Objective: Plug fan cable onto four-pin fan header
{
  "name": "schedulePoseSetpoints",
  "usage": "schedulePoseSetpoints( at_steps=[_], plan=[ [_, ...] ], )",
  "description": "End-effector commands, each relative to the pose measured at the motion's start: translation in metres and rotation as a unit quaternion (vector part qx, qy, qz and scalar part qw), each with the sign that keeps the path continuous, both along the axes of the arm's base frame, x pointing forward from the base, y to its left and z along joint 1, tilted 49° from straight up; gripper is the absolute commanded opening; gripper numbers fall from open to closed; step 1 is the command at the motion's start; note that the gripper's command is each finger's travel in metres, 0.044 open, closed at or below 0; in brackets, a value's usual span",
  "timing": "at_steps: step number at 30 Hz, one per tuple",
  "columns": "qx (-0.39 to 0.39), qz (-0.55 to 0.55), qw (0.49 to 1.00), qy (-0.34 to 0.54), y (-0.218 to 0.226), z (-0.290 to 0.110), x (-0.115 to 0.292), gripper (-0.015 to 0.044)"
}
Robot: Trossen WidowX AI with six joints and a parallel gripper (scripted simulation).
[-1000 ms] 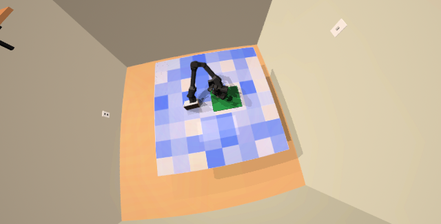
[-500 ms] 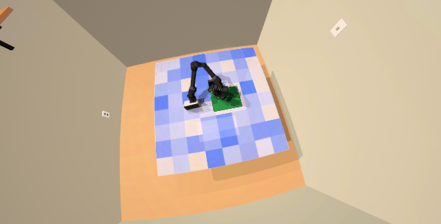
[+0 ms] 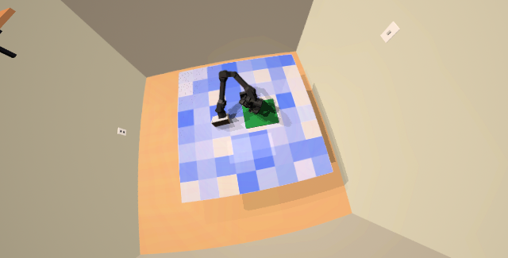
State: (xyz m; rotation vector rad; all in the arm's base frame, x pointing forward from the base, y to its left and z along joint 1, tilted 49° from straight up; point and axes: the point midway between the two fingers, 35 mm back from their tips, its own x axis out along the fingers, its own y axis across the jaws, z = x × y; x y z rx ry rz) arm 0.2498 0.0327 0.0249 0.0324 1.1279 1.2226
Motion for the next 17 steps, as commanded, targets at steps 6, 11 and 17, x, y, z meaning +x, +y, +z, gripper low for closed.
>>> schedulePoseSetpoints(
  at_steps=[6,11,17],
  plan=[
    [-0.003,0.0,1.0,-0.008,-0.018,0.016,0.003,0.026],
    [-0.008,-0.002,1.0,-0.008,-0.034,0.003,-0.009,0.026],
    [-0.008,-0.001,1.0,-0.006,-0.08,-0.041,-0.071,0.026]
  ],
)
